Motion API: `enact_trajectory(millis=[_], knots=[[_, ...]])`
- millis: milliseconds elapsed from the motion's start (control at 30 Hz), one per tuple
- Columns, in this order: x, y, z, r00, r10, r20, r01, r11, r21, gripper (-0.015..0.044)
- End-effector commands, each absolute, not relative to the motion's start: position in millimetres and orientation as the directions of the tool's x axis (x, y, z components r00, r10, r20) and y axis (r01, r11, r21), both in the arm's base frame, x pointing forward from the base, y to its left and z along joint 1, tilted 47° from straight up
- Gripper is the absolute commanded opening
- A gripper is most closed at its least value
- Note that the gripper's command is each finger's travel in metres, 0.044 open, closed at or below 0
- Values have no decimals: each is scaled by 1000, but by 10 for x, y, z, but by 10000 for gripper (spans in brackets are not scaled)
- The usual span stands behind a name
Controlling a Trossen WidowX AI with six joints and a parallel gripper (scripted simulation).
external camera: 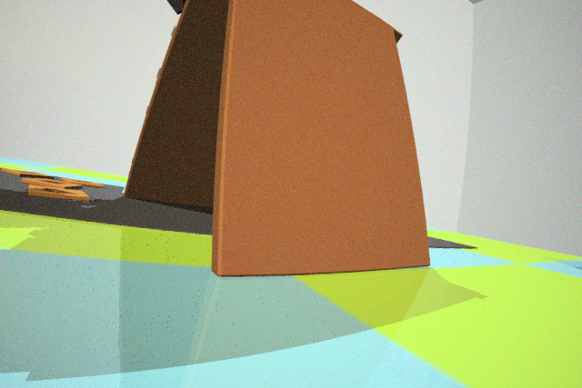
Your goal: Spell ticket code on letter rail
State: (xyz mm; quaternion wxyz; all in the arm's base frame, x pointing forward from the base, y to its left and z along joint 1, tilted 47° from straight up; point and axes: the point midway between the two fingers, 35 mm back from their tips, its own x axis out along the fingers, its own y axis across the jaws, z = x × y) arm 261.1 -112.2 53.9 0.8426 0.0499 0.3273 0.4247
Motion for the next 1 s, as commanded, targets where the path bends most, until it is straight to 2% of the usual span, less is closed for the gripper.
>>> enact_trajectory(millis=[0, 167, 300, 667, 967], knots=[[2813, -1131, 188, 336, 752, -567, -410, 659, 630, 340], [2953, -1132, -155, 261, 739, -621, -108, 662, 742, 340], [3070, -1121, -491, 193, 716, -671, 174, 648, 741, 340], [3277, -1021, -1111, 94, 702, -706, 709, 451, 543, 340], [3306, -560, -1494, -45, 715, -698, 892, 344, 294, 340]])
